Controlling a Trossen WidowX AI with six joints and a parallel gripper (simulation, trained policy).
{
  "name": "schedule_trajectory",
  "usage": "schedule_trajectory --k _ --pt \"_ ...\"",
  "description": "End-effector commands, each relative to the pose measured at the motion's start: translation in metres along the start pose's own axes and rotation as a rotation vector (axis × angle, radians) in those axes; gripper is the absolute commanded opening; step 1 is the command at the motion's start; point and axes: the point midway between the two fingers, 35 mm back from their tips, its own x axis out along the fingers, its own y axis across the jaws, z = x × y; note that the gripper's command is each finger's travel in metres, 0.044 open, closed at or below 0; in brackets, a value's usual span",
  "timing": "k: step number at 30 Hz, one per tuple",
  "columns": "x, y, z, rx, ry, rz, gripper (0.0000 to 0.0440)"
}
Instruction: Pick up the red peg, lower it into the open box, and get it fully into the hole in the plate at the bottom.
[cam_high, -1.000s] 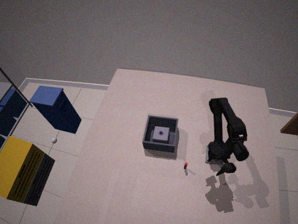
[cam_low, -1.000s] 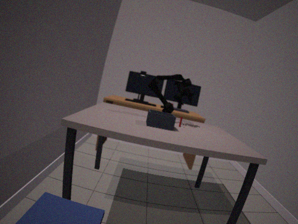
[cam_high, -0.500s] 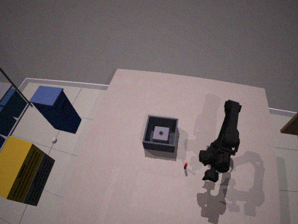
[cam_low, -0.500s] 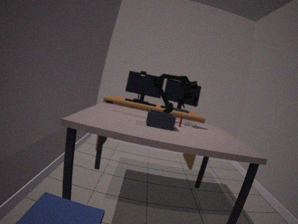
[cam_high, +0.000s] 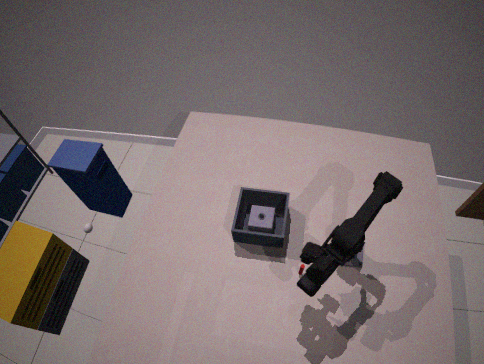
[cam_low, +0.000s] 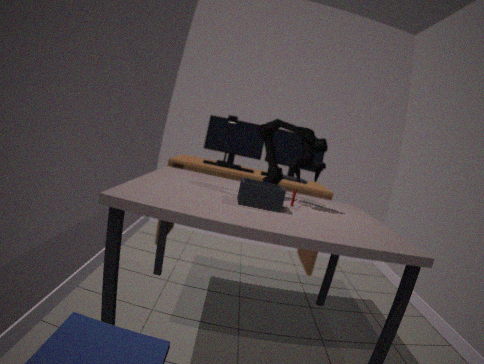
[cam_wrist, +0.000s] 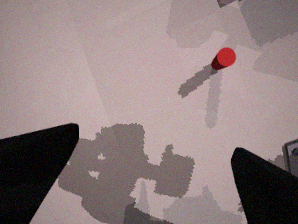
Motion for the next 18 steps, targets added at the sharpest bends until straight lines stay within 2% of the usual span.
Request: schedule_trajectory --k 1,10,18 --pt "0.011 -0.002 0.009 0.074 0.011 -0.045 0.0440" --pt "0.043 -0.015 0.030 0.208 0.017 -0.150 0.0440" --pt "0.075 -0.025 0.040 0.249 0.002 -0.191 0.0435"
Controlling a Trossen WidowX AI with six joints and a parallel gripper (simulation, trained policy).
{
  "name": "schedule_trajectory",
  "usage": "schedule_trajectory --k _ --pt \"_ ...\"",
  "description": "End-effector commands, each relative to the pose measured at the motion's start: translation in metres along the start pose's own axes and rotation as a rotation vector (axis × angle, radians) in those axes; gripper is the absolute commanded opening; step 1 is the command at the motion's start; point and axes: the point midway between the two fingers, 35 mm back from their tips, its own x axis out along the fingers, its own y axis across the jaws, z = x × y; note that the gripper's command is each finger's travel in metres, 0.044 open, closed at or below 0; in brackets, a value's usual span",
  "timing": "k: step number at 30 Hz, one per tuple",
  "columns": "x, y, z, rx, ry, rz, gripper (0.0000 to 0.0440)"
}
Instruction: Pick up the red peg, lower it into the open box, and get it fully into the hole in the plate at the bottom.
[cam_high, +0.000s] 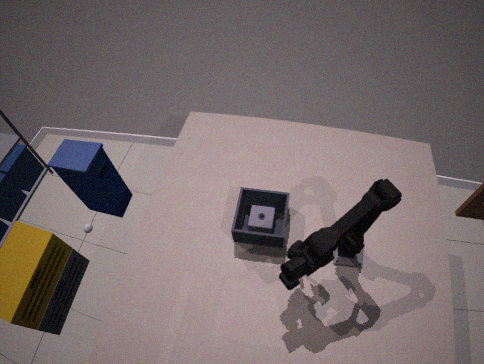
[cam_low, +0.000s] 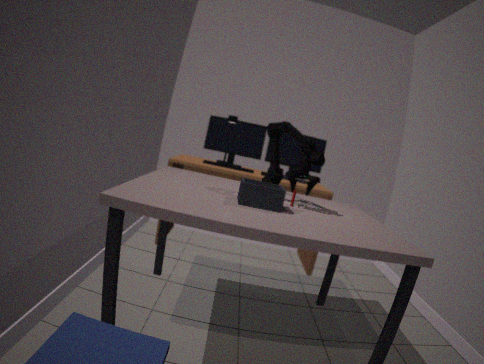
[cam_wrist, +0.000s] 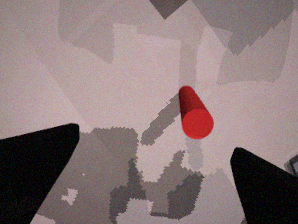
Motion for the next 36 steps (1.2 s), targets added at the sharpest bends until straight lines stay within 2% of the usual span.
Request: schedule_trajectory --k 1,5,7,20,23,27,36 --pt "0.016 -0.003 0.004 0.009 -0.011 -0.020 0.0434" --pt "0.032 -0.004 0.008 0.004 -0.027 -0.028 0.0429" --pt "0.039 -0.006 0.010 -0.002 -0.033 -0.037 0.0410" --pt "0.064 -0.014 0.017 0.005 -0.039 -0.134 0.0073" --pt "0.066 -0.014 0.018 0.003 -0.042 -0.155 0.0014" --pt "0.050 -0.008 0.029 -0.013 -0.088 -0.137 0.0000" --pt "0.002 0.004 0.052 -0.003 -0.168 -0.085 0.0000"
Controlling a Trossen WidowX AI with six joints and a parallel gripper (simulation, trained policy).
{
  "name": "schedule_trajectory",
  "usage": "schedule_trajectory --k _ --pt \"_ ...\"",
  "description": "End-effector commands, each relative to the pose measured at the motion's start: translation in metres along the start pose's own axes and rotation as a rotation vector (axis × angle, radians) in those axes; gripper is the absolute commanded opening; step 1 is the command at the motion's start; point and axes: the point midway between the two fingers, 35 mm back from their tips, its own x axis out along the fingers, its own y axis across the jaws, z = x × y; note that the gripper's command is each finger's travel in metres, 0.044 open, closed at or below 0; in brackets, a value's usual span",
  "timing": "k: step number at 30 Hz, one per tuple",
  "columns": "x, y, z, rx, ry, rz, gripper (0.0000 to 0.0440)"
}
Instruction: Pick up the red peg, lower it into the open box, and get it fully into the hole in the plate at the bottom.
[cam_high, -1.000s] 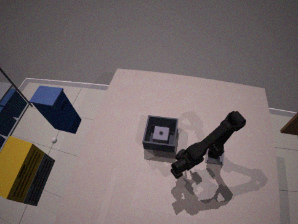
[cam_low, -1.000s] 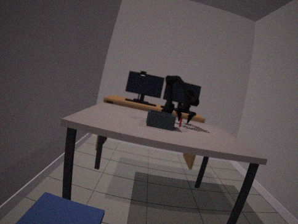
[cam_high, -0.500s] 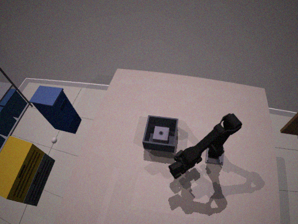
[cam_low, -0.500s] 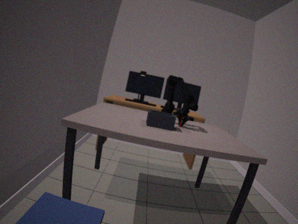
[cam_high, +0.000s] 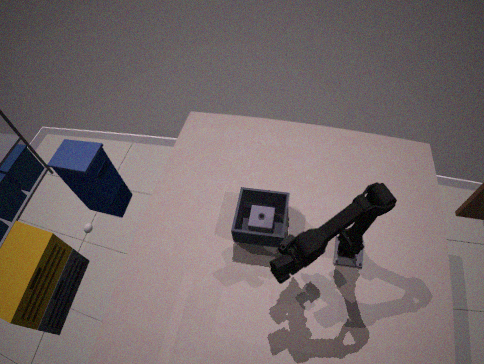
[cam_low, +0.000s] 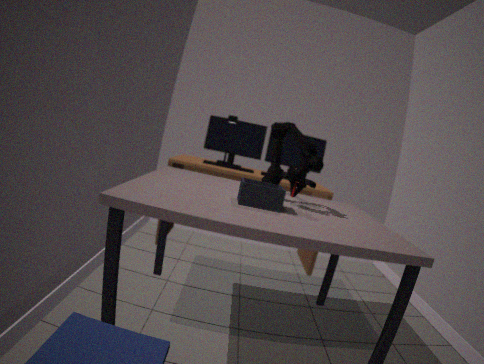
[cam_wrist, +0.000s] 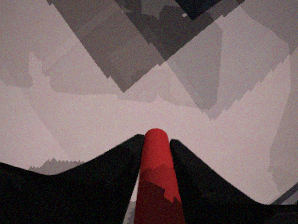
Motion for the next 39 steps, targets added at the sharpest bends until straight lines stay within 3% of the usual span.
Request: schedule_trajectory --k 1,7,19,39 --pt "-0.019 0.004 0.014 0.020 -0.035 0.028 0.0000" --pt "-0.041 0.005 0.039 0.085 -0.089 0.047 0.0005" --pt "-0.054 0.003 0.099 0.234 -0.186 0.058 0.0000" --pt "-0.025 -0.010 0.191 0.299 -0.255 0.031 0.0000"
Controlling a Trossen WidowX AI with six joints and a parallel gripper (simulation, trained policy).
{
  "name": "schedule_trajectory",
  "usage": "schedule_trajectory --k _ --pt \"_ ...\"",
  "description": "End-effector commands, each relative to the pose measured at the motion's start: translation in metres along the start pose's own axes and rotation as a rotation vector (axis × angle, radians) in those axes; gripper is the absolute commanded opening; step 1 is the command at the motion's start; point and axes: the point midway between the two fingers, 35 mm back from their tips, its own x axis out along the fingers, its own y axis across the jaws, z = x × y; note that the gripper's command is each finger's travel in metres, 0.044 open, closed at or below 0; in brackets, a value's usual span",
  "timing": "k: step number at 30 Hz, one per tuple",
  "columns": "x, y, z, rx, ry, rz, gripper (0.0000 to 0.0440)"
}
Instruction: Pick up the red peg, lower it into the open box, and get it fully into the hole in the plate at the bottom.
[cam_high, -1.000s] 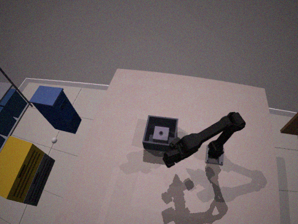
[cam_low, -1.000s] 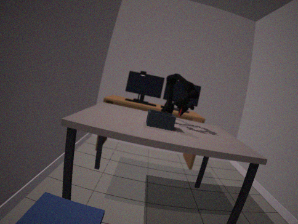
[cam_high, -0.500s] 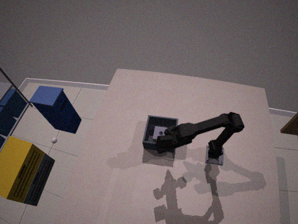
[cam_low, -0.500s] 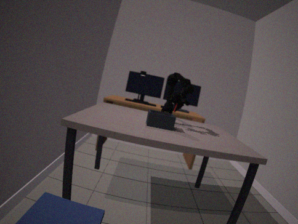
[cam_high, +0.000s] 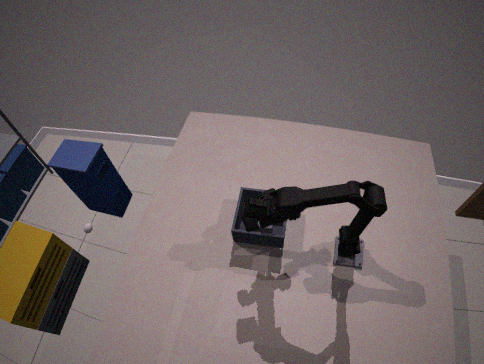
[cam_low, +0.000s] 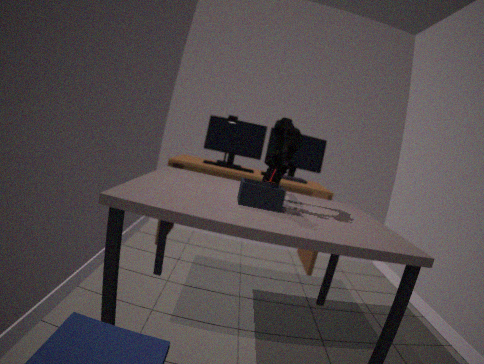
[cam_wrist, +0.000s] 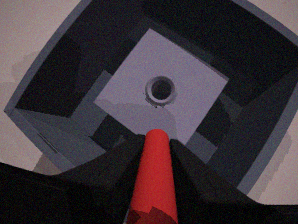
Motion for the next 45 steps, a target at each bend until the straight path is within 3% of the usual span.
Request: schedule_trajectory --k 1,21,24,29,45 --pt "0.009 0.003 0.010 -0.008 0.004 0.006 0.0000" --pt "0.061 -0.001 0.024 -0.190 0.110 0.010 0.0002" --pt "0.066 -0.002 0.022 -0.213 0.133 0.009 0.0034" --pt "0.073 -0.004 0.022 -0.227 0.166 0.002 0.0142" --pt "0.051 0.024 0.063 -0.255 0.206 0.024 0.0174"
